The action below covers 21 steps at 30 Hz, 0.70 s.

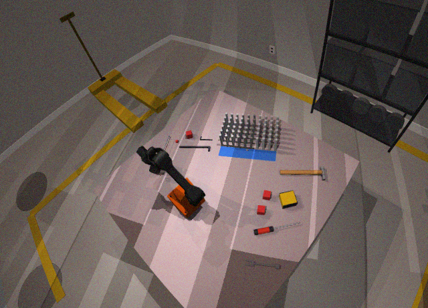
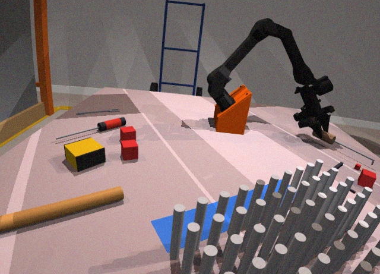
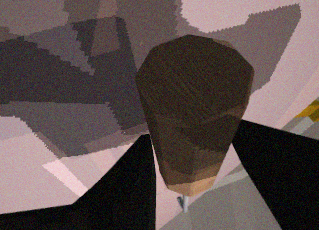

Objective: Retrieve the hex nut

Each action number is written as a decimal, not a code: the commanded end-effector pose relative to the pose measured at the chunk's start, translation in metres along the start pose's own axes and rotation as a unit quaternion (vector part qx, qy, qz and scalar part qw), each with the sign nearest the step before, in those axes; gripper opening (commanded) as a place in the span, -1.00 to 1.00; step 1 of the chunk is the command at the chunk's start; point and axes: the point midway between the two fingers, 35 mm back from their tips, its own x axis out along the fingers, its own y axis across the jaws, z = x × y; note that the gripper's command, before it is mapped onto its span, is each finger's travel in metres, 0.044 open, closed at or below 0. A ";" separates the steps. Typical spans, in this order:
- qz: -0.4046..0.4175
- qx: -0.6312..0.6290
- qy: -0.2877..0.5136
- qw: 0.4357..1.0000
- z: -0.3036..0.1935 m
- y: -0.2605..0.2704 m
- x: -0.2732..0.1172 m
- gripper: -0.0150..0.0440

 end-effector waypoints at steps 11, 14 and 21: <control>0.000 0.000 0.000 1.000 0.006 0.005 0.007 -0.22; 0.000 0.000 0.000 1.000 0.006 0.005 0.007 0.04; 0.000 0.000 0.000 1.000 0.006 0.005 0.007 0.67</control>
